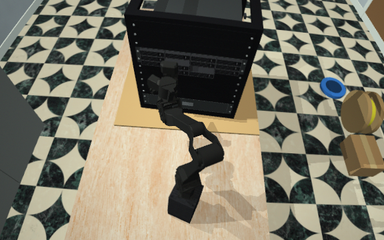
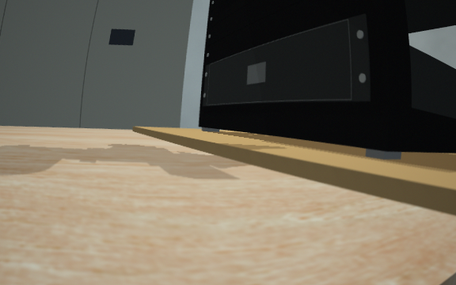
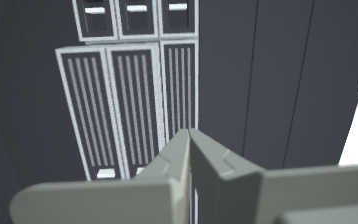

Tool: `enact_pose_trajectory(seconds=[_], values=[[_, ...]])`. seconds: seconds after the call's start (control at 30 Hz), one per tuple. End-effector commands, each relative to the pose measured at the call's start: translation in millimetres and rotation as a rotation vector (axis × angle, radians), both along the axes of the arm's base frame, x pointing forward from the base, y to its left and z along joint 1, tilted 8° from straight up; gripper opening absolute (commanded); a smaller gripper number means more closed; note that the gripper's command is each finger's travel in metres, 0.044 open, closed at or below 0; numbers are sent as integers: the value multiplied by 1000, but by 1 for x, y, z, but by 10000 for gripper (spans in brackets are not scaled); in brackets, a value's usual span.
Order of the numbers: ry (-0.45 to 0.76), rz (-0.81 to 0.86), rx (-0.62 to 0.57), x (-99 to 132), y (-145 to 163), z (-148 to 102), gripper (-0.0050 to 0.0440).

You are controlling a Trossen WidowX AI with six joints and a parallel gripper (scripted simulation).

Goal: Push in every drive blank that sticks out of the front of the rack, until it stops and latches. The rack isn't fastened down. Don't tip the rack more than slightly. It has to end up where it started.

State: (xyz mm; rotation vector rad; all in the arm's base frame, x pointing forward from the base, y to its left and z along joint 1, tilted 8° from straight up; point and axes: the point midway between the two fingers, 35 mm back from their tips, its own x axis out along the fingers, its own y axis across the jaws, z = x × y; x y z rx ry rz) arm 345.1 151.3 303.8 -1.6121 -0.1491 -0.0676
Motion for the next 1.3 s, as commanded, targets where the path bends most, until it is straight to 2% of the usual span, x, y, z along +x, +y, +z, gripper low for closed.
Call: enact_pose_trajectory(seconds=[0.0,0.3,0.5,1.27], values=[[-2,10,7,-3,-11,7,-50],[-2,10,7,-2,-13,9,-50],[-2,10,7,13,-12,11,-50],[-2,10,7,18,-8,11,-50]])
